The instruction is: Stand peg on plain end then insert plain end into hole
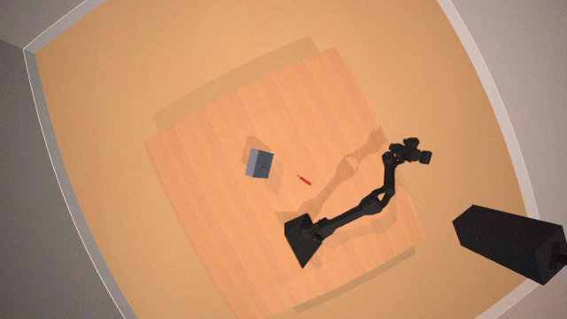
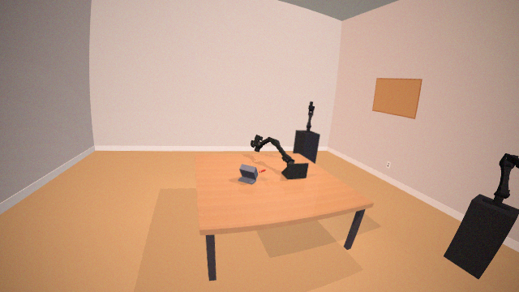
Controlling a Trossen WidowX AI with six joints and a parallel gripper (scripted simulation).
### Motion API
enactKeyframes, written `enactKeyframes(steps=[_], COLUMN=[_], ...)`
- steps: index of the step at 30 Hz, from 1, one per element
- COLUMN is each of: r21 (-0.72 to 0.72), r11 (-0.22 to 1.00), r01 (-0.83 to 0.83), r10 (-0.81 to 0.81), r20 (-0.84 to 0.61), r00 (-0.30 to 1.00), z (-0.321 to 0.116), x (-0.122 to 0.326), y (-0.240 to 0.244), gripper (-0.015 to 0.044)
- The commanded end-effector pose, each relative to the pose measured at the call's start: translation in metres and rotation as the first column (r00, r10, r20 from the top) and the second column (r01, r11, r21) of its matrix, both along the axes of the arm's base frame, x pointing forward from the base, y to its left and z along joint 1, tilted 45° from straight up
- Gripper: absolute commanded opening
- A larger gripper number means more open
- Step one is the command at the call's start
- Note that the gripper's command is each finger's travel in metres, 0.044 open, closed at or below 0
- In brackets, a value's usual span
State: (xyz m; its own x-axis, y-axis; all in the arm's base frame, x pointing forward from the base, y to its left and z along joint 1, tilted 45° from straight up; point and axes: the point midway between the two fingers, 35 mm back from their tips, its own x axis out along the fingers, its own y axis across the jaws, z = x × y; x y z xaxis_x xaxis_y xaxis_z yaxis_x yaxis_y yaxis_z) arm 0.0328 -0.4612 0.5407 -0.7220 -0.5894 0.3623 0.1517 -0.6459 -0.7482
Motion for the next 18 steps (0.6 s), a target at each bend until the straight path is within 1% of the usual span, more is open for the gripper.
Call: enactKeyframes(steps=[1, 2, 4, 11, 18], r21=[0.0, 0.002, 0.007, 0.044, 0.154], r11=[1.0, 1.0, 0.999, 0.976, 0.904], r01=[-0.003, -0.01, -0.041, -0.211, -0.399], r10=[0.003, 0.01, 0.041, 0.21, 0.396], r20=[0.0, 0.001, 0.004, 0.028, 0.045], r00=[1.0, 1.0, 0.999, 0.977, 0.917], z=[0.0, -0.001, -0.005, -0.026, -0.064], x=[0.001, 0.003, 0.013, 0.07, 0.142], y=[0.0, -0.001, -0.002, -0.007, -0.004], gripper=[0.0426, 0.044, 0.044, 0.044, 0.044])
